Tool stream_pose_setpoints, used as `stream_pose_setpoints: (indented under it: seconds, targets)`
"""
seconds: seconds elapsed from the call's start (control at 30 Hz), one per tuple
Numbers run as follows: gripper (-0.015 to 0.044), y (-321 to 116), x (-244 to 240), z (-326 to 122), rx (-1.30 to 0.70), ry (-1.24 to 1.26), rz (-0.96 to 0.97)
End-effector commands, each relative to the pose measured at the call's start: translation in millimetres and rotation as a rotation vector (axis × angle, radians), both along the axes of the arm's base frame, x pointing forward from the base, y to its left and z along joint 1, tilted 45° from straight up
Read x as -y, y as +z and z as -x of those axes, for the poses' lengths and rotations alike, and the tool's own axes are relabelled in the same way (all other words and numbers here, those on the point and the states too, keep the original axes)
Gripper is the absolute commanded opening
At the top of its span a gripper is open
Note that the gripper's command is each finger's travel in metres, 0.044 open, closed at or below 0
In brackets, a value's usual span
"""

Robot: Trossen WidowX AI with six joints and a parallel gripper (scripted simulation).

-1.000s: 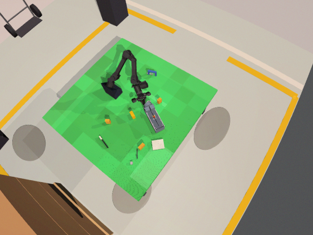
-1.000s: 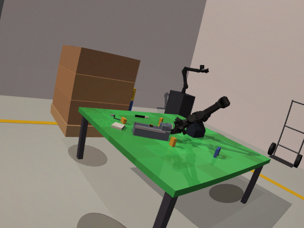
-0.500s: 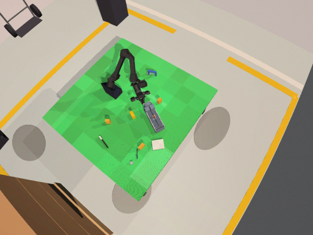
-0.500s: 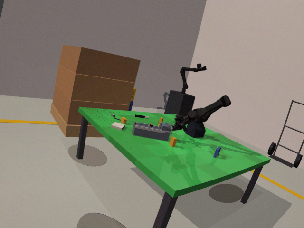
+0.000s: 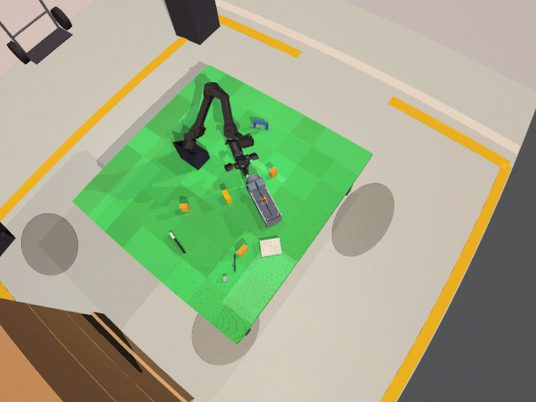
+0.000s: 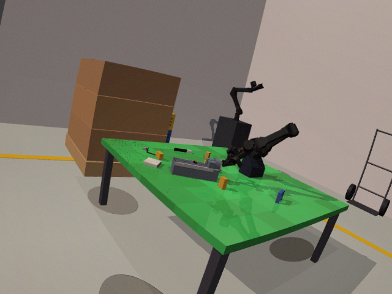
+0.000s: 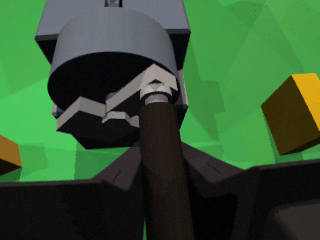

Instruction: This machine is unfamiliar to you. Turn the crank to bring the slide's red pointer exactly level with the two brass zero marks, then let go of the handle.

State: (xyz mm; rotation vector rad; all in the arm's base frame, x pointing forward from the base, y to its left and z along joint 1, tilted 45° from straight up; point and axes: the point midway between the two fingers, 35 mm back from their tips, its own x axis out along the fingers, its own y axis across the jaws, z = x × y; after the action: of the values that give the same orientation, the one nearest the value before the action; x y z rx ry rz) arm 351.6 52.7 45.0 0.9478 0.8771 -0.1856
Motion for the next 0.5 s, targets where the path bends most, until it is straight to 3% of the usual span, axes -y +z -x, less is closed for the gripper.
stream_pose_setpoints:
  seconds: [0.0, 0.47]
  targets:
    - [0.0000, 9.2, 0.3, -2.7, 0.017, -0.003, 0.001]
    - [0.0000, 15.4, -2.0, -5.8, 0.017, -0.003, 0.001]
